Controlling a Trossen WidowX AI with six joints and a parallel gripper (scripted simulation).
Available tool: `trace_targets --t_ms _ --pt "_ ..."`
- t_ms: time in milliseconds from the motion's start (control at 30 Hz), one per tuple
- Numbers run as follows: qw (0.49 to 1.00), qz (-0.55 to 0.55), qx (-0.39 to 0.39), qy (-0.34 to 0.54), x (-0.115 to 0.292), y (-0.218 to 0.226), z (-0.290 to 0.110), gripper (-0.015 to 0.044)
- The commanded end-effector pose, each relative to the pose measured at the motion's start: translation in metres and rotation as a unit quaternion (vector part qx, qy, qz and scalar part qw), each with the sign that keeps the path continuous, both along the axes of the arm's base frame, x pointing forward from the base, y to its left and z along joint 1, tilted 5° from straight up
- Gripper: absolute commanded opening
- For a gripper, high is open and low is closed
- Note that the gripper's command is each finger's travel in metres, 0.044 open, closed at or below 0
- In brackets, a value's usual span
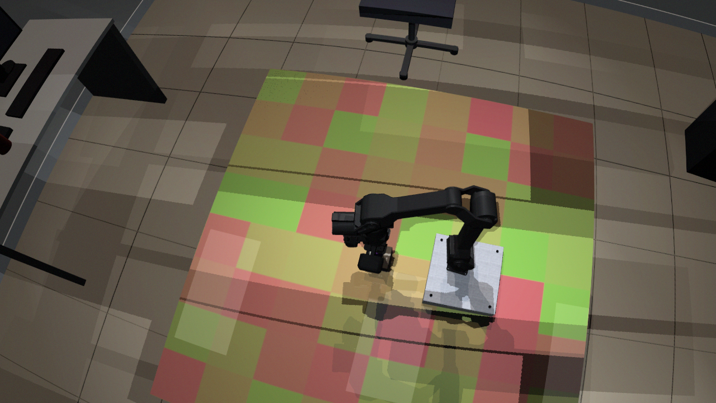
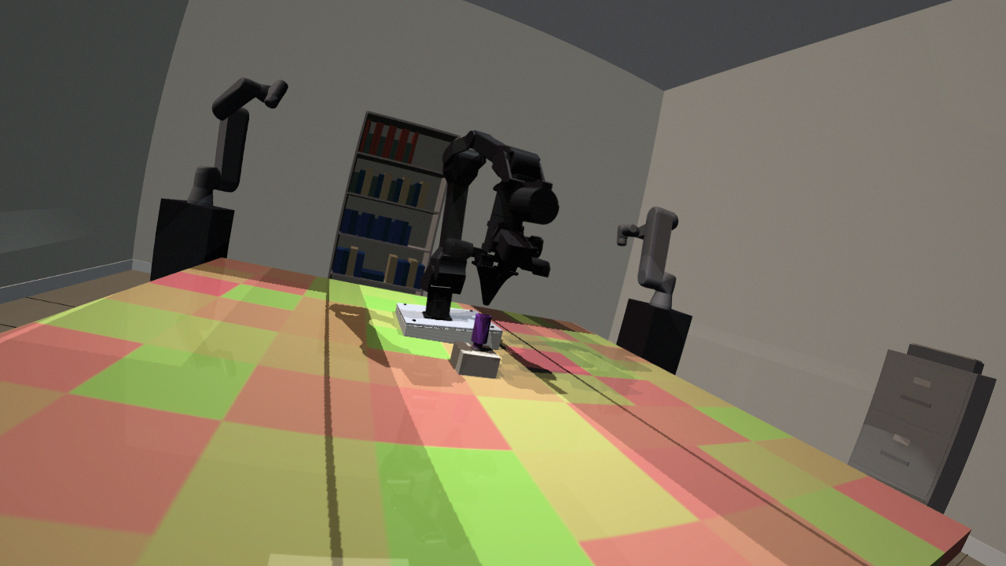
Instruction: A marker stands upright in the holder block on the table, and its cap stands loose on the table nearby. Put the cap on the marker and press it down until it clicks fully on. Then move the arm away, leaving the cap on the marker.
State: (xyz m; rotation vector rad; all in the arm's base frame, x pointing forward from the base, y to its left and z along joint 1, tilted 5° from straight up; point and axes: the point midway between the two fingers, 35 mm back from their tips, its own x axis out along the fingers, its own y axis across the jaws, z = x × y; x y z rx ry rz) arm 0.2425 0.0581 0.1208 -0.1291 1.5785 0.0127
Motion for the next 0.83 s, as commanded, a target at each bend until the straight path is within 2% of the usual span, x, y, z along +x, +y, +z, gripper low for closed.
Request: trace_targets --t_ms 0,100,200,733,800 --pt "1.000 -0.001 0.003 -0.010 0.003 0.004 0.042 0.0000" --pt "1.000 -0.001 0.003 -0.010 0.000 0.005 0.067 0.0000" --pt "1.000 -0.001 0.003 -0.010 0.000 0.005 0.069 0.0000" --pt "1.000 -0.001 0.003 -0.010 0.000 0.005 0.069 0.0420" --pt "1.000 -0.001 0.003 -0.010 0.000 0.005 0.069 0.0440"
